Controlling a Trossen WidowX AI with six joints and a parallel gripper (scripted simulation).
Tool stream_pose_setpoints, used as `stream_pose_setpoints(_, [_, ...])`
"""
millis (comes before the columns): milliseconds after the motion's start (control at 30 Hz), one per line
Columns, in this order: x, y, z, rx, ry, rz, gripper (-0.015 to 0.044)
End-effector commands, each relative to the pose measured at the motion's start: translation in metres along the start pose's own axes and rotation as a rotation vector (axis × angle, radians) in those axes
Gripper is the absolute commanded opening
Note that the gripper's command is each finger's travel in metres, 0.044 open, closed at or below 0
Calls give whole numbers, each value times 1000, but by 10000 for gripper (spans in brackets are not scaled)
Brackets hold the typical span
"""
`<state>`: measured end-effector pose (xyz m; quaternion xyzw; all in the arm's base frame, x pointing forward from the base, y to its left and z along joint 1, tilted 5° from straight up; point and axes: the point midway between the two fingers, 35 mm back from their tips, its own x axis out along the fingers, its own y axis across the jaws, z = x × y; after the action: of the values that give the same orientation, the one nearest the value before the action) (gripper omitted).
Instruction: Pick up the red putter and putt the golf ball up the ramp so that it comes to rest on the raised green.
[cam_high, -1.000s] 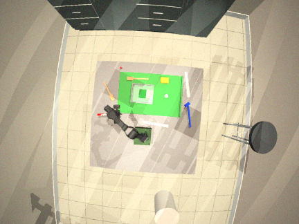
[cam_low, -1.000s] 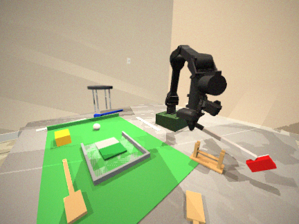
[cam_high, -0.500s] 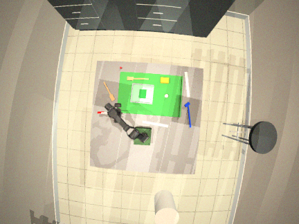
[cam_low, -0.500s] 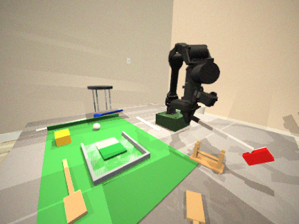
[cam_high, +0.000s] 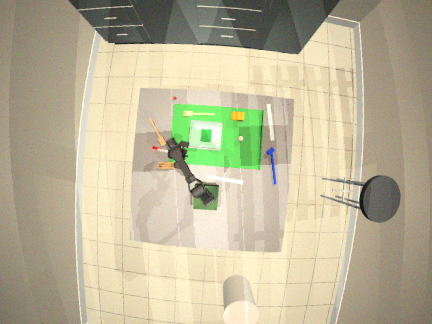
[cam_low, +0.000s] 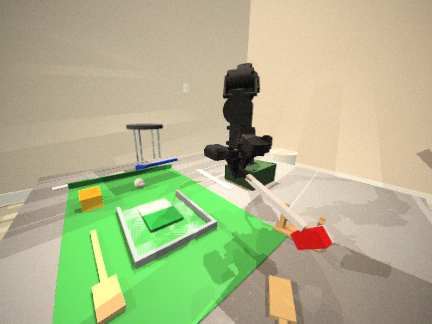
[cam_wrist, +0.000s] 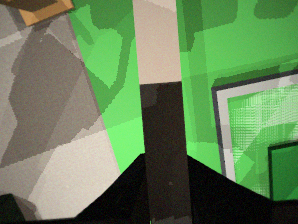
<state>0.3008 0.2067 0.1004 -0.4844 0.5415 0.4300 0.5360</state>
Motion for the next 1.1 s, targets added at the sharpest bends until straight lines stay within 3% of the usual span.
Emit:
stream_pose_setpoints(0, [-2,-17,-17,64,-8,-9,0])
stream_pose_setpoints(1067, [-2,-102,-198,632,-9,-14,0])
